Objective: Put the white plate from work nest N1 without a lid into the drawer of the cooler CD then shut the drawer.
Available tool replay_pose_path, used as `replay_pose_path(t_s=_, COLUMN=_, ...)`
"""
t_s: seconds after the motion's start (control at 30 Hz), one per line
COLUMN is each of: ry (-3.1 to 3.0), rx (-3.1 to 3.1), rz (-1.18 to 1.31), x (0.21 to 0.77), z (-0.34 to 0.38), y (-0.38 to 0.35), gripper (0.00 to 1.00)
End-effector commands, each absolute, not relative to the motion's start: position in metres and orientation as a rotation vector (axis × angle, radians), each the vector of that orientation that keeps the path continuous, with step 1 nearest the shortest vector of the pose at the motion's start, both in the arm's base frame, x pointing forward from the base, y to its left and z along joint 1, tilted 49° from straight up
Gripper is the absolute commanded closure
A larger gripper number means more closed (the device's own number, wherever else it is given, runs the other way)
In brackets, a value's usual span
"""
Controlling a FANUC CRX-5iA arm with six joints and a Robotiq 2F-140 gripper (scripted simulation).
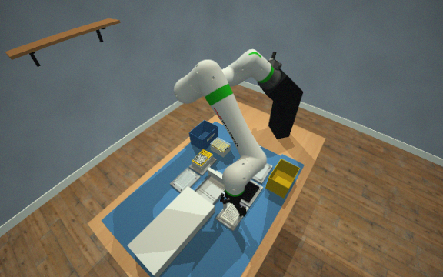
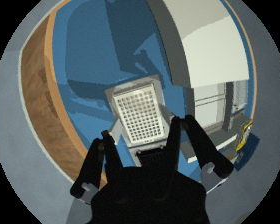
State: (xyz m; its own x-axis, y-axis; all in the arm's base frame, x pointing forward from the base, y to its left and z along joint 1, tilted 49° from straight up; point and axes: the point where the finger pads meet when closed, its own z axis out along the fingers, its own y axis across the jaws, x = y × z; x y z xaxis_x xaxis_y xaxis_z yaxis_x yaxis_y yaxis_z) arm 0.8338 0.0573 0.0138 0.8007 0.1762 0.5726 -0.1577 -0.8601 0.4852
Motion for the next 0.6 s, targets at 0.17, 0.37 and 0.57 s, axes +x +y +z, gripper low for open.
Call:
replay_pose_path(t_s=0.17, ry=0.014, rx=2.463, rz=0.854, x=0.8338, z=0.0139, y=0.0576, gripper=0.37)
replay_pose_path(t_s=0.37, ry=0.014, rx=2.463, rz=0.854, x=0.8338, z=0.0139, y=0.0576, gripper=0.40)
replay_pose_path(t_s=0.57, ry=0.014, rx=2.463, rz=0.854, x=0.8338, z=0.0139, y=0.0576, gripper=0.43)
